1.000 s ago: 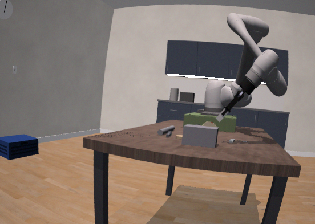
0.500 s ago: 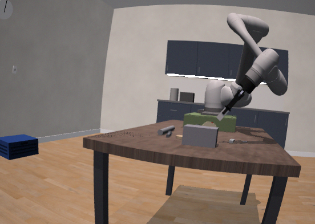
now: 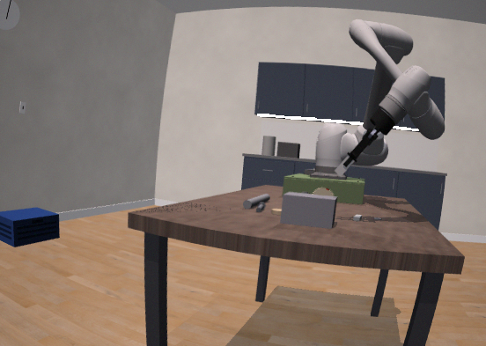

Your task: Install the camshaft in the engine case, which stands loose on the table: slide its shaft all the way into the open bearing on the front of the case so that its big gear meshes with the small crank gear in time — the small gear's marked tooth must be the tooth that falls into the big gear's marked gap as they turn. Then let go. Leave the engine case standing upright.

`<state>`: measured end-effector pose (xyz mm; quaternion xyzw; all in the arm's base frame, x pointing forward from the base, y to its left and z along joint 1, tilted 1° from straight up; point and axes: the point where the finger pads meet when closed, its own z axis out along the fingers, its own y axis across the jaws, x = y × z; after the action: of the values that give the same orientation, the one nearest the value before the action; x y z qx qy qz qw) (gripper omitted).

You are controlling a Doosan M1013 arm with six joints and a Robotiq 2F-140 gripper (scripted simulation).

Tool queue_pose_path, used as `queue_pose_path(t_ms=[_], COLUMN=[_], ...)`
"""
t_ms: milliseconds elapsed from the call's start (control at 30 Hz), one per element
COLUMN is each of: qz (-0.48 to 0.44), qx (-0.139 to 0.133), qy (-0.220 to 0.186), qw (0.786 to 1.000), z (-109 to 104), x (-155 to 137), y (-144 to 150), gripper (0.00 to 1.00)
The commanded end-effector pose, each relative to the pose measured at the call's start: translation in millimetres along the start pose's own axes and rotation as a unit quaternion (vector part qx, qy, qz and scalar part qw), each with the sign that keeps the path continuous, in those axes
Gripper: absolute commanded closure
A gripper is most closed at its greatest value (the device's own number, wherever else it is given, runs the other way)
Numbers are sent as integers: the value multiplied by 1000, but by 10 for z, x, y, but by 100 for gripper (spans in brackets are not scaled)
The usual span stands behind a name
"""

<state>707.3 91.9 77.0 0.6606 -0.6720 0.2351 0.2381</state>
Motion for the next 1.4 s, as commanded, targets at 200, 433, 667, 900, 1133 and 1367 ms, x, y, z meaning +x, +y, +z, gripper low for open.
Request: queue_pose_path(t_ms=[200, 433, 667, 900, 1133, 1367], qz=[0, 0, 0, 0, 0, 0], qx=[0, 0, 0, 0, 0, 0], qy=[0, 0, 0, 0, 0, 0], qw=[1000, 1000, 1000, 1000, 1000, 1000], z=[-133, -198, -201, -201, -201, -201], x=[104, 154, 156, 156, 156, 156], y=[0, 0, 0, 0, 0, 0], gripper=[81, 81, 81, 81, 81, 81])
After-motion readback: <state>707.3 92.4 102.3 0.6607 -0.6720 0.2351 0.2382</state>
